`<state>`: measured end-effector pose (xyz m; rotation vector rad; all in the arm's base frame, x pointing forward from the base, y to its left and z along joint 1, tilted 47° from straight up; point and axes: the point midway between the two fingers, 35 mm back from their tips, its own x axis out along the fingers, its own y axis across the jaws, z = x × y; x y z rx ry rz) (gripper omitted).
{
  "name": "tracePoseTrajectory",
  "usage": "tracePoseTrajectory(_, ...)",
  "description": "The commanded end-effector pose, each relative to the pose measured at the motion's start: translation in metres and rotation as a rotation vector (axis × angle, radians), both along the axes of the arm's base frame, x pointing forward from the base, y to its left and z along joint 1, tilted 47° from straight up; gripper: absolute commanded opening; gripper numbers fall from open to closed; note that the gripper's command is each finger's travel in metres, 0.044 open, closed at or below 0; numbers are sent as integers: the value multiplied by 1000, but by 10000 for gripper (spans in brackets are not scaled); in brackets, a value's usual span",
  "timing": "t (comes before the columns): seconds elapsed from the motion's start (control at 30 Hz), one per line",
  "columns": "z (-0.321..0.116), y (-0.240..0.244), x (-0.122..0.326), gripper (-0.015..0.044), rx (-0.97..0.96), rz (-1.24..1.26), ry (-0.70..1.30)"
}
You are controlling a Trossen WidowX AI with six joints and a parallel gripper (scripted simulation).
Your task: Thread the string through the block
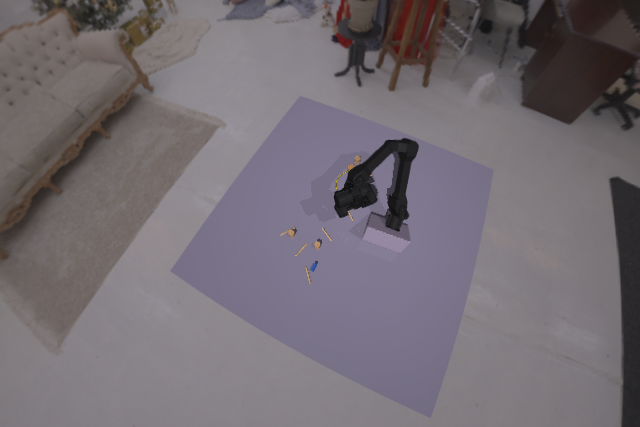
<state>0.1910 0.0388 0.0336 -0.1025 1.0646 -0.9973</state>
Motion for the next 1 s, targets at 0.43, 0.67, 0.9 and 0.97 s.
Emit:
tracePoseTrajectory(0.43,1,1,0,440,1,0,-1)
tracePoseTrajectory(0.67,1,1,0,440,1,0,-1)
tracePoseTrajectory(0.9,1,1,0,440,1,0,-1)
tracePoseTrajectory(0.97,1,1,0,440,1,0,-1)
